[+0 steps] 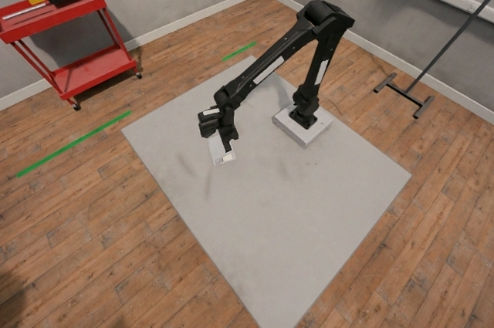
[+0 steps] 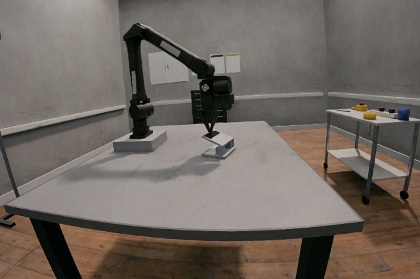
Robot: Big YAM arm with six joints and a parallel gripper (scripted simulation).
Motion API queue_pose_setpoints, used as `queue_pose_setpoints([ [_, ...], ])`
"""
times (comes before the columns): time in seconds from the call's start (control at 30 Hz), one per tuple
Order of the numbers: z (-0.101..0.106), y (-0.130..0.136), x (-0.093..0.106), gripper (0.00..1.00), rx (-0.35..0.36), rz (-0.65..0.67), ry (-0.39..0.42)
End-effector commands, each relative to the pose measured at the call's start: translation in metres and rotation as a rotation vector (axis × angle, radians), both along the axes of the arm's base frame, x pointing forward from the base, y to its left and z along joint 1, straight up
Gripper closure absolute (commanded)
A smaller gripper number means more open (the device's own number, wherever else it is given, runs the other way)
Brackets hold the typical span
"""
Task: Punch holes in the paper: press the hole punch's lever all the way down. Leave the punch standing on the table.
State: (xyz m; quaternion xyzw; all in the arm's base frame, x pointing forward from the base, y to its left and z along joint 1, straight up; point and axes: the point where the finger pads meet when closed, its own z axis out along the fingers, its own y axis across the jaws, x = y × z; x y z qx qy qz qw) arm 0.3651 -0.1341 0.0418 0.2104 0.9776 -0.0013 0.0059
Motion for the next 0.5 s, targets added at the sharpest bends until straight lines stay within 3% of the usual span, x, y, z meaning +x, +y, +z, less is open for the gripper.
queue_pose_setpoints([
  [0.0,-0.0036,0.0043,-0.0017,1.0,0.006,-0.005,0.011],
  [0.47,-0.0037,0.0045,-0.0032,1.0,0.007,-0.006,0.015],
])
